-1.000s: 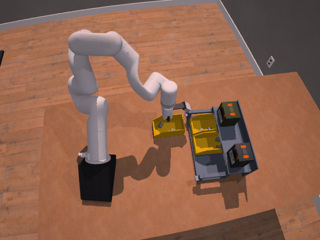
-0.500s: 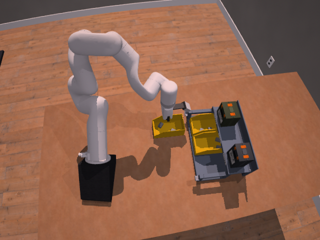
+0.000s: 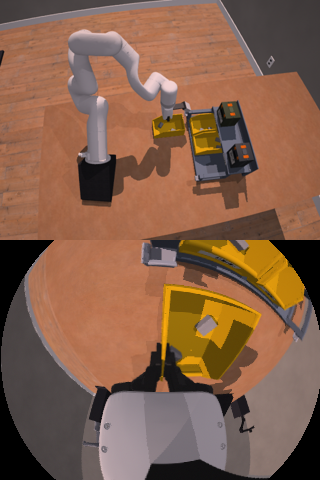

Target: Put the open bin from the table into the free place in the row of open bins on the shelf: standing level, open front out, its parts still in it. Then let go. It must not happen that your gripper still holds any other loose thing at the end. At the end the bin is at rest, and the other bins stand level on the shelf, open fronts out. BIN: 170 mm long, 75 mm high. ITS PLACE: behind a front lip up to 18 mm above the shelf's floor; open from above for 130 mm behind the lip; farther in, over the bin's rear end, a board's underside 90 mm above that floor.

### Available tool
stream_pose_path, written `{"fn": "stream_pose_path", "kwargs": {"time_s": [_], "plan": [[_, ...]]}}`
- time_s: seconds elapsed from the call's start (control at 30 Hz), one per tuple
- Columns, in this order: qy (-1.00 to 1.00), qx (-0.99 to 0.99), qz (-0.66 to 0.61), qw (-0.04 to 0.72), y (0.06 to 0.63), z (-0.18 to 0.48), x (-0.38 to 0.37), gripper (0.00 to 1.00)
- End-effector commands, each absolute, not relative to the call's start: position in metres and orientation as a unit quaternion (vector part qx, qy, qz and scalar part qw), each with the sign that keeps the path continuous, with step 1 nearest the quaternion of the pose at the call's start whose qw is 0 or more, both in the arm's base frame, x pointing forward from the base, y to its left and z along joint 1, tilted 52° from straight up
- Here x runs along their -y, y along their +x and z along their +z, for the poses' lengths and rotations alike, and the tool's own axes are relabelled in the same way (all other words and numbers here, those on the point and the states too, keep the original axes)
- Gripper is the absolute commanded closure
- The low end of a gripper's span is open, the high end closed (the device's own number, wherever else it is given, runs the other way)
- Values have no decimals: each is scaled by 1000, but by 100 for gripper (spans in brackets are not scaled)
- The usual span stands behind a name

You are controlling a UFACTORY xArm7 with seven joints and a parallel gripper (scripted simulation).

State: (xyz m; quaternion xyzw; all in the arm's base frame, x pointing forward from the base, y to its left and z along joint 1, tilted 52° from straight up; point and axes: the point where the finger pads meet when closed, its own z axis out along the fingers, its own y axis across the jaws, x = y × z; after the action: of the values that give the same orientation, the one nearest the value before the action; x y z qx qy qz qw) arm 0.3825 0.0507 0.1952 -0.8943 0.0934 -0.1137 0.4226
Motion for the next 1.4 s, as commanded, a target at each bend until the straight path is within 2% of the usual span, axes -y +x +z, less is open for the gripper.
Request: {"fn": "stream_pose_path", "kwargs": {"time_s": [0.0, 1.37], "plan": [[-894, -94, -115, 423, 383, 196, -49, 100], [-894, -94, -116, 423, 378, 208, -35, 100]]}}
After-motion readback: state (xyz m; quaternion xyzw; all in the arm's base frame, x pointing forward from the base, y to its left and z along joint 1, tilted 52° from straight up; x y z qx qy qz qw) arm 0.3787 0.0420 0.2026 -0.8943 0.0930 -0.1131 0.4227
